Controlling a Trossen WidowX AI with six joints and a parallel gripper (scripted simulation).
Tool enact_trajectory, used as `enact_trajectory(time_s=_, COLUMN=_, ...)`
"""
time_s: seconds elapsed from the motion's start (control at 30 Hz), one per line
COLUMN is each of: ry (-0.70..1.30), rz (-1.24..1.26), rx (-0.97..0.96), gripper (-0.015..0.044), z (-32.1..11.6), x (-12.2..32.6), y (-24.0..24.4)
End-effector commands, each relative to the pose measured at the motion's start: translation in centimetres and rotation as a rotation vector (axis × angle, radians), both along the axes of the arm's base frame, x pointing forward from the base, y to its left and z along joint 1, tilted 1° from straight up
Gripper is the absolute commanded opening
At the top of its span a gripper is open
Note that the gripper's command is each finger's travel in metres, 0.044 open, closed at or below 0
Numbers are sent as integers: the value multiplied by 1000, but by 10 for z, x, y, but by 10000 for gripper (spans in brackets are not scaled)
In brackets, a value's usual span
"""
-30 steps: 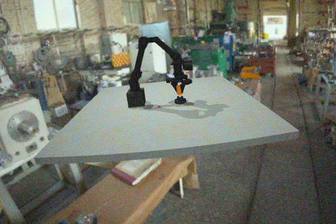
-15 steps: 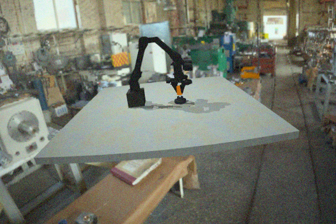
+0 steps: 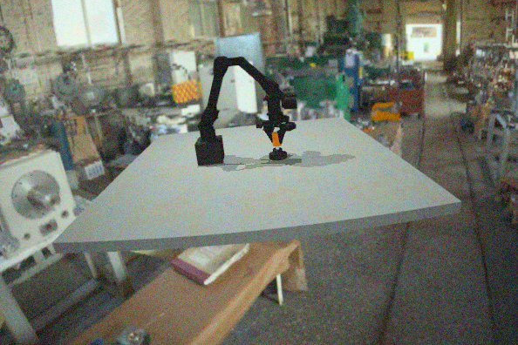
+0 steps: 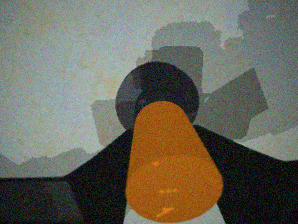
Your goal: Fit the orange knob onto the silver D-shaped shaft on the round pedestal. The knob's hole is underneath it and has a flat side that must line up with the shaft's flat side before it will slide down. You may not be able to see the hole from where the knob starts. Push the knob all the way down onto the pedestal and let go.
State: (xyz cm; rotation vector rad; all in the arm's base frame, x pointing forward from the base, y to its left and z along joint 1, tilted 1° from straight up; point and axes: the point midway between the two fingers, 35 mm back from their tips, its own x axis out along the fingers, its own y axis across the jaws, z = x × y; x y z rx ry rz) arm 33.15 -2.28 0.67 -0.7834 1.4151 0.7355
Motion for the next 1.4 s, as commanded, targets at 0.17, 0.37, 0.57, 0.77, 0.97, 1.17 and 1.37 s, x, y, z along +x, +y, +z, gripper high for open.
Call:
enact_trajectory(time_s=0.17, ry=-1, rz=-3, rx=5, gripper=0, z=5, x=0, y=2)
enact_trajectory(time_s=0.37, ry=1, rz=165, rx=0, gripper=0, z=5, x=2, y=1)
enact_trajectory(time_s=0.57, ry=2, rz=206, rx=-1, gripper=0, z=2, x=2, y=1)
enact_trajectory(time_s=0.77, ry=2, rz=206, rx=-1, gripper=0, z=1, x=0, y=1)
enact_trajectory(time_s=0.97, ry=2, rz=206, rx=-1, gripper=0, z=0, x=1, y=1)
enact_trajectory(time_s=1.17, ry=2, rz=206, rx=-1, gripper=0, z=0, x=1, y=1)
enact_trajectory(time_s=1.37, ry=2, rz=206, rx=-1, gripper=0, z=0, x=0, y=1)
